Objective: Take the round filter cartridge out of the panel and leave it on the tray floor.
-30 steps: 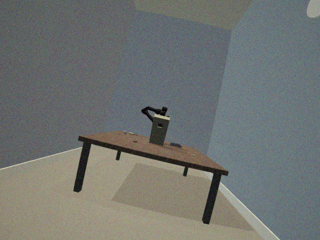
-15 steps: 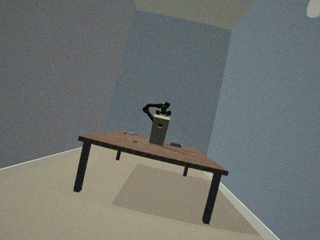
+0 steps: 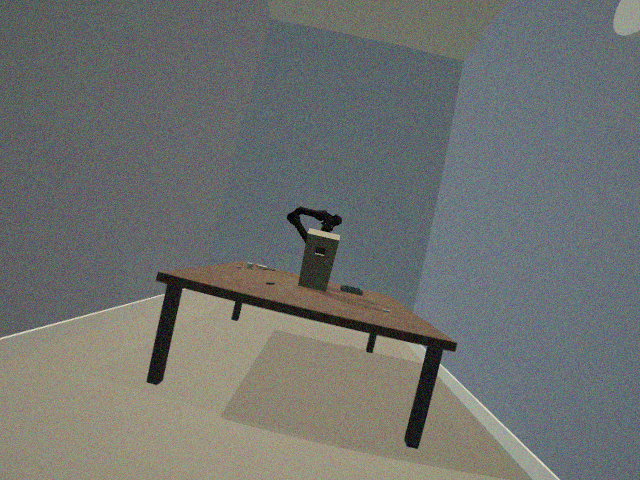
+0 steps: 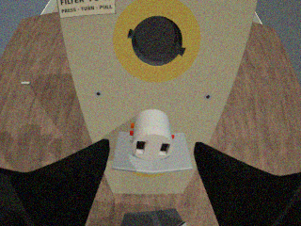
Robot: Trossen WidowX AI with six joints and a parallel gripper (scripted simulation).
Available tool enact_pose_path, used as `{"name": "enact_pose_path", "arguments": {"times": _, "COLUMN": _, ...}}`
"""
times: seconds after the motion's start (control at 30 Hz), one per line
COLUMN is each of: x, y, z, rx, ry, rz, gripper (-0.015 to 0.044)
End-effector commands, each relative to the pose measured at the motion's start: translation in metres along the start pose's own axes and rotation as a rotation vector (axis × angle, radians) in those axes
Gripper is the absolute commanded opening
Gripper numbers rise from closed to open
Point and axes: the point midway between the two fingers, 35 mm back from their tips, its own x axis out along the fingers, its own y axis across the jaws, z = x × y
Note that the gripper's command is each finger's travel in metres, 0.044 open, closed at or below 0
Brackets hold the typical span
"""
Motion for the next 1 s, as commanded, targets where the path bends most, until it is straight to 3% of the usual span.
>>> {"name": "enact_pose_path", "arguments": {"times": 0.0, "x": 0.009, "y": -0.003, "z": -0.018, "rx": -0.025, "ry": 0.078, "rz": -0.006, "gripper": 0.0305}}
{"name": "enact_pose_path", "arguments": {"times": 0.97, "x": 0.050, "y": -0.003, "z": -0.020, "rx": -0.024, "ry": 0.078, "rz": -0.004, "gripper": 0.0305}}
